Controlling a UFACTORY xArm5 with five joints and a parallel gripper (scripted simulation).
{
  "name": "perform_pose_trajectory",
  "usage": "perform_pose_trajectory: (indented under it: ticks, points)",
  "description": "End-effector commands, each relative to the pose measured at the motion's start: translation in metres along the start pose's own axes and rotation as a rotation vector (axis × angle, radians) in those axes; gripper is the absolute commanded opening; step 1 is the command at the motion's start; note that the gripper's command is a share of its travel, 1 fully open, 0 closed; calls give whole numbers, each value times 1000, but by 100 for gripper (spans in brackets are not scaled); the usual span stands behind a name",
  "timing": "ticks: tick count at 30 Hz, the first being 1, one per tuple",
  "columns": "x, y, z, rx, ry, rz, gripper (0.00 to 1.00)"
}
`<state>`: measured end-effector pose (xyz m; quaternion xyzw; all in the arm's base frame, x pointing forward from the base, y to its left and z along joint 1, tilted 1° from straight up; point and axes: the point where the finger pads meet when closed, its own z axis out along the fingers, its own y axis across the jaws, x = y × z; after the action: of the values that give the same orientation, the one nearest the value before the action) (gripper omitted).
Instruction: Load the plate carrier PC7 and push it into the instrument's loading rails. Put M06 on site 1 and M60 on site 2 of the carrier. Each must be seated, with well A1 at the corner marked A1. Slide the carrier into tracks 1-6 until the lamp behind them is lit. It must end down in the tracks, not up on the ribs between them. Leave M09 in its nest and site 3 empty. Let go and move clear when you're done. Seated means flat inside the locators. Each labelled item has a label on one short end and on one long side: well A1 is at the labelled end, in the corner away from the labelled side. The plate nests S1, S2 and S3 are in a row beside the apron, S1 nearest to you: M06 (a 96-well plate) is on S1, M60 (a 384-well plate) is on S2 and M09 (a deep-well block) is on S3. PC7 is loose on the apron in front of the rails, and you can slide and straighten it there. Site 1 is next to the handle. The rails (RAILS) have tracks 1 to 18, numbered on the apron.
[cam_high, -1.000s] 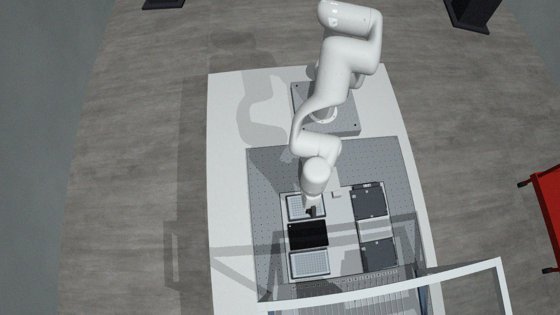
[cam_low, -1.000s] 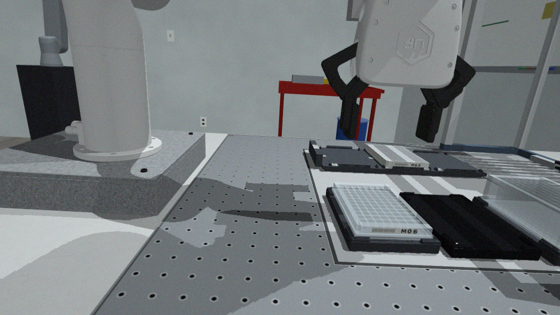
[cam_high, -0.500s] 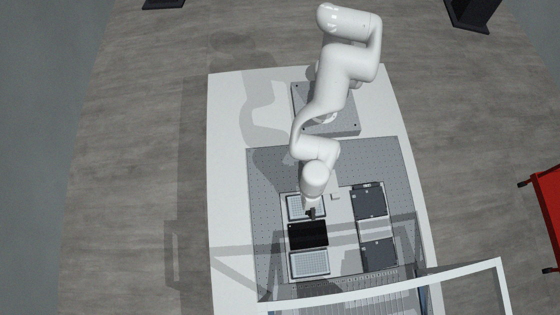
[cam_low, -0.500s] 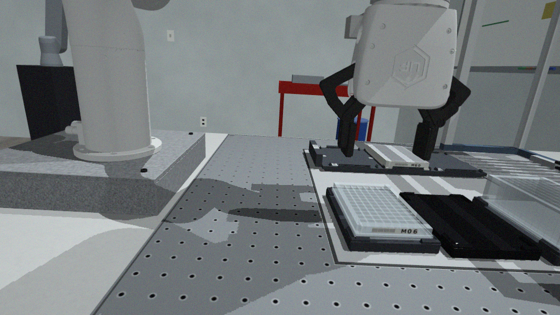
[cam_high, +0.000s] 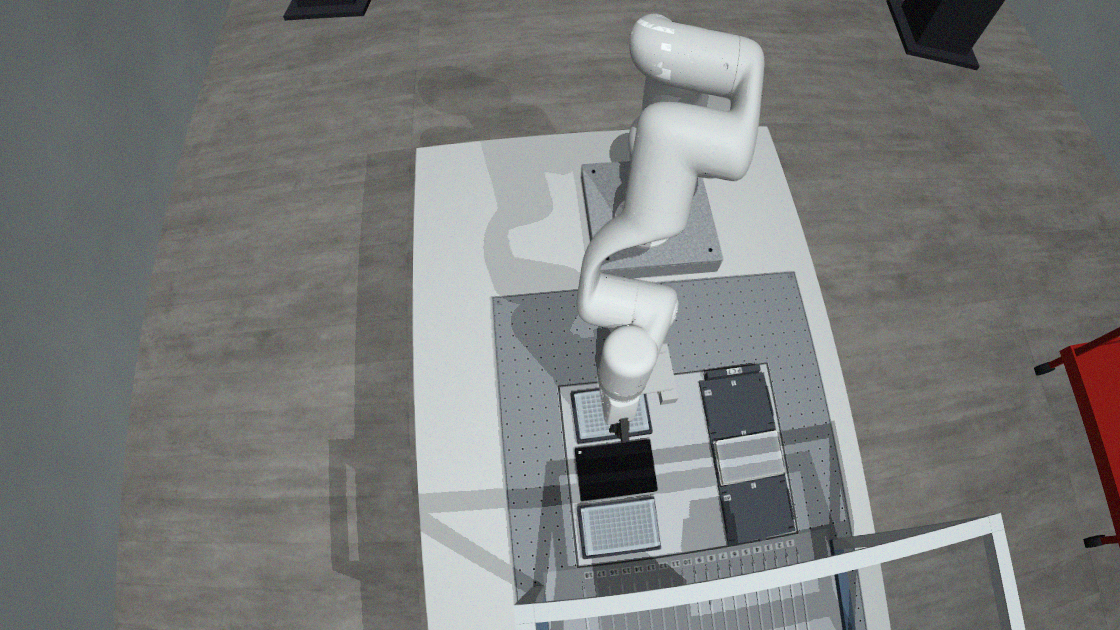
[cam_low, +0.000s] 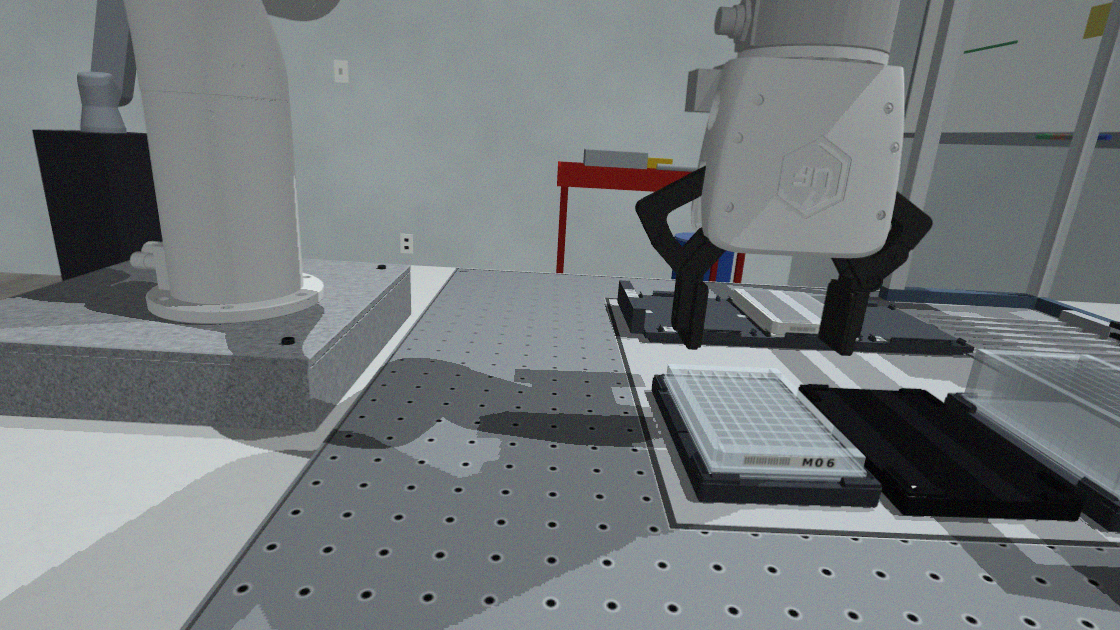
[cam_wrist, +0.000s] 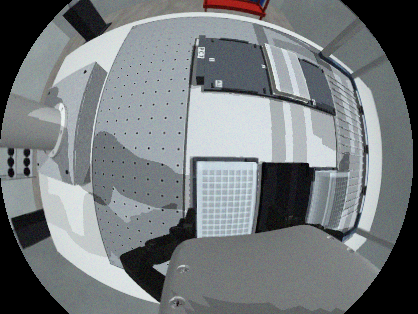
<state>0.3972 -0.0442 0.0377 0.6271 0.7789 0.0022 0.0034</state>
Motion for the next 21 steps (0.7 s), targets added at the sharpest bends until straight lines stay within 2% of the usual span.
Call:
perform_pose_trajectory:
  ticks: [1,13,21]
  points:
    - [0,1,8,-3,-1,0,100]
    - [-1,1,24,-3,-1,0,100]
    - [-1,1,24,-3,-1,0,100]
